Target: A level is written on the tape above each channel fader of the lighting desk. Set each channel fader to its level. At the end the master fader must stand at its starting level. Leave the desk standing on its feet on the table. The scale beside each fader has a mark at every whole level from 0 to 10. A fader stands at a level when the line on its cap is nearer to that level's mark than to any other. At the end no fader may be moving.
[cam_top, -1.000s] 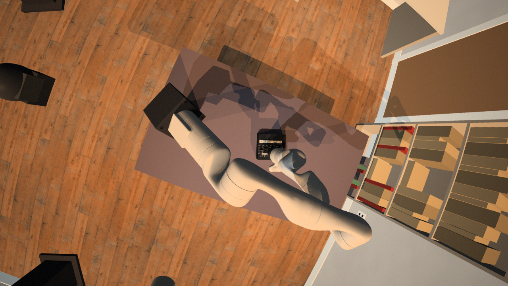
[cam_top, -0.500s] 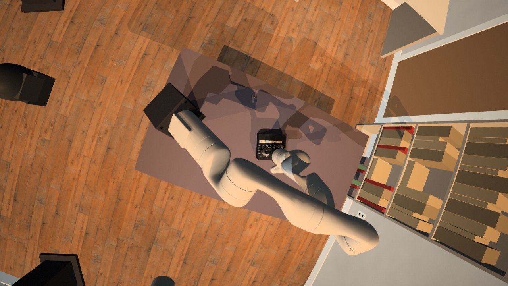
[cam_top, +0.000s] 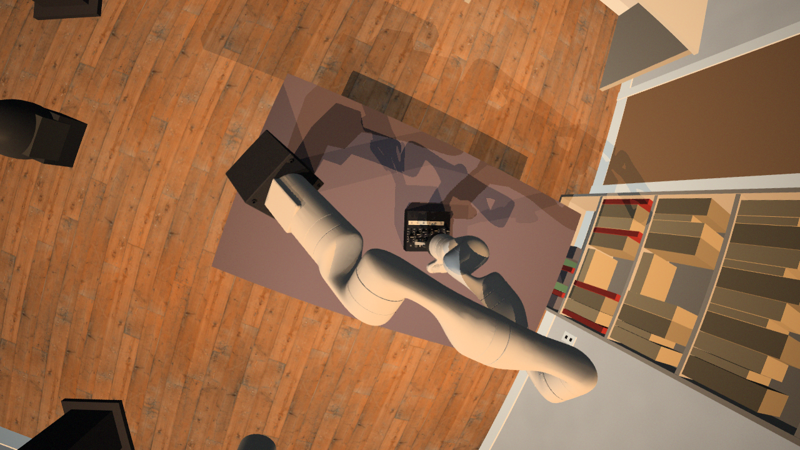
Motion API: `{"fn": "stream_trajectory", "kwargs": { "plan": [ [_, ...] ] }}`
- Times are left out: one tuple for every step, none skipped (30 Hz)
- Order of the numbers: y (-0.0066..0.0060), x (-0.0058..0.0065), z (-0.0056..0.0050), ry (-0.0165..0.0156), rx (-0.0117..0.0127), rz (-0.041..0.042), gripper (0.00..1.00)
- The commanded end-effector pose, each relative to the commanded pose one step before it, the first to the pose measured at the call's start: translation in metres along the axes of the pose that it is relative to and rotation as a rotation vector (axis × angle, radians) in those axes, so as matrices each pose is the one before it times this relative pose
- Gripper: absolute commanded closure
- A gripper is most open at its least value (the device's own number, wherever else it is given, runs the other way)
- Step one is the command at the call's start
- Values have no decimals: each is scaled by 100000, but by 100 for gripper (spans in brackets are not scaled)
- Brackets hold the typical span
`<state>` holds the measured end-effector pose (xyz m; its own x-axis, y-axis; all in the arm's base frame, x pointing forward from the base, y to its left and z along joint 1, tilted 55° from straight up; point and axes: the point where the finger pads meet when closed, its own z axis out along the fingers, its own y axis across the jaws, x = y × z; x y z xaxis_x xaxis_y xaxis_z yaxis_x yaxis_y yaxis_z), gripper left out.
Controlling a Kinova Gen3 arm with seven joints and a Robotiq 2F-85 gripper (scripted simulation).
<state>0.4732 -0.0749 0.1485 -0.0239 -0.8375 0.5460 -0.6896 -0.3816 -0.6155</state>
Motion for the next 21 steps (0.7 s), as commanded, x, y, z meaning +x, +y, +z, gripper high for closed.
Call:
{"fn": "stream_trajectory", "kwargs": {
  "plan": [
    [-50, -4, -141, -22, 129, -22, 0],
    [0, 0, -103, 0, 0, 0, 0],
    [0, 0, -145, 0, 0, 0, 0],
    [0, 0, -188, 0, 0, 0, 0],
    [-1, 0, -230, 1, 0, 0, 0],
    [1, 0, -273, -1, 0, 0, 0],
    [0, 0, 0, 0, 0, 0, 0],
    [0, 0, 0, 0, 0, 0, 0],
    [0, 0, -310, 0, 0, 0, 0],
    [0, 0, -345, 1, 0, 0, 0],
    [0, 0, -375, 0, 0, 0, 0],
    [1, 0, -399, -1, 0, 0, 0],
    [-1, 0, -415, 1, 0, 0, 0],
    [-1, 0, -427, 1, 0, 0, 0],
    [0, 0, -434, 1, 0, 0, 0],
    [1, 3, -364, -125, -213, 549, 0],
    [1, -3, -309, -256, -392, 1028, 0],
    [1, 3, -274, -135, -384, 304, 0],
    [4, -5, -272, -145, -378, 214, 0],
    [2, 1, -256, -56, -332, -150, 0],
    [5, -5, -250, -62, -318, -178, 0]
  ]
}}
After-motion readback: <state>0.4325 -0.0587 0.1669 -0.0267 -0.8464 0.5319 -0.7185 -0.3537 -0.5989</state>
